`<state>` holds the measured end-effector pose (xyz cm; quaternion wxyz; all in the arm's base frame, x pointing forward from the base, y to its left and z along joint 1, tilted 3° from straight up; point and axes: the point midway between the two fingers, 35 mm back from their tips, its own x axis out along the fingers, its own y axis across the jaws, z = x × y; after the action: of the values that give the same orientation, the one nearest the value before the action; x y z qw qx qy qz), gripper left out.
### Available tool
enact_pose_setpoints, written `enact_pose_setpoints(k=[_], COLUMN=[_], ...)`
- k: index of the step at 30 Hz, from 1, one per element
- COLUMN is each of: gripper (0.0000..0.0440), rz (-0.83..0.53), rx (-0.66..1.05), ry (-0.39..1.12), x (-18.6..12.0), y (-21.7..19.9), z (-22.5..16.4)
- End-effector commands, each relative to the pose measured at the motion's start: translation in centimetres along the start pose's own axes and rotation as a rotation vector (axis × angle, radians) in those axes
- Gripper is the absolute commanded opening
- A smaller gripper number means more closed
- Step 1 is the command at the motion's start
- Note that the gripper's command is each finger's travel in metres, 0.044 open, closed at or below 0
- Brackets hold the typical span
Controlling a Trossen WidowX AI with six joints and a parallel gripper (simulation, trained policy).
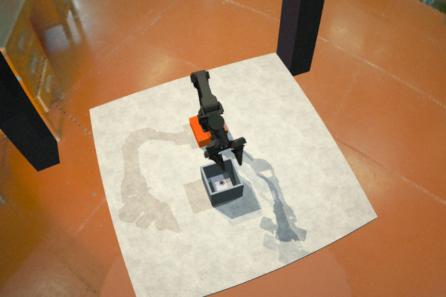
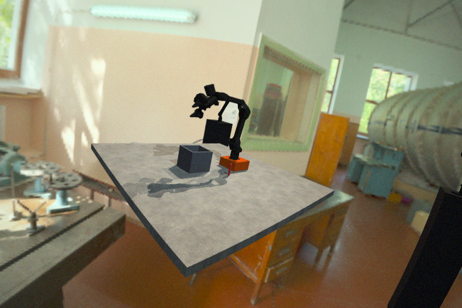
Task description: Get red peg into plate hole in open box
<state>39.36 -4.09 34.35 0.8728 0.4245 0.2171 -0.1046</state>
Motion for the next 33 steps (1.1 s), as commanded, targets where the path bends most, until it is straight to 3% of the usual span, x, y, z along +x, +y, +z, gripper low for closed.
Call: enact_pose_setpoints(k=[1, 16, 33], gripper=[0.0439, 0.0439, 0.044], rz=[-0.017, -0.206, -0.589], rx=[0.048, 0.24, 0.402], ry=[0.08, 0.457, 0.709], x=[-0.1, -2.3, -6.9], y=[-0.2, -2.3, -7.1], z=[-2.7, -15.4, -25.9])
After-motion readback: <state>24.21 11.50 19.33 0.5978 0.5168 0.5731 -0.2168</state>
